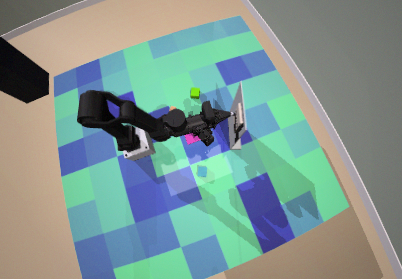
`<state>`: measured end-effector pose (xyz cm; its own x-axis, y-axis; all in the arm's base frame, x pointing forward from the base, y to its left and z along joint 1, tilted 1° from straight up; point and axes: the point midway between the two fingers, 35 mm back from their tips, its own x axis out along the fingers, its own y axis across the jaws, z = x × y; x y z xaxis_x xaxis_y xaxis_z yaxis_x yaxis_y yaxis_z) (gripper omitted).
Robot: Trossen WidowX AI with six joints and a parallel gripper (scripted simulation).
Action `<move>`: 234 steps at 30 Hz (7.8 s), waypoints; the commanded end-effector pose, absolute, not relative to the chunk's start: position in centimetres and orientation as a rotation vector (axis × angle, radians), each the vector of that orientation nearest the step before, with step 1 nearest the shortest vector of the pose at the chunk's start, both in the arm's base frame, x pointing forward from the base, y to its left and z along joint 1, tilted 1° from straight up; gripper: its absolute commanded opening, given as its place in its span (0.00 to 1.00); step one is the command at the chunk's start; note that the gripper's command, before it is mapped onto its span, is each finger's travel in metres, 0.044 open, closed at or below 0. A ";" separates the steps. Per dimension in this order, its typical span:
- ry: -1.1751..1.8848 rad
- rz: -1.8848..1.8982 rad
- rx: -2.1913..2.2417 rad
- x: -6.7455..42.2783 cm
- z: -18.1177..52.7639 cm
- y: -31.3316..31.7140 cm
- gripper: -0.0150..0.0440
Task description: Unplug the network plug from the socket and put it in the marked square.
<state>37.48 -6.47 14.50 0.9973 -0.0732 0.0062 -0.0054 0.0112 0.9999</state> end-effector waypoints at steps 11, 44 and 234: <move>-0.058 -0.054 1.562 36.5 14.4 -6.1 0.25; -0.056 -0.055 1.563 34.7 14.3 -5.2 0.25; 0.741 -0.757 1.440 27.5 -4.1 -0.3 0.25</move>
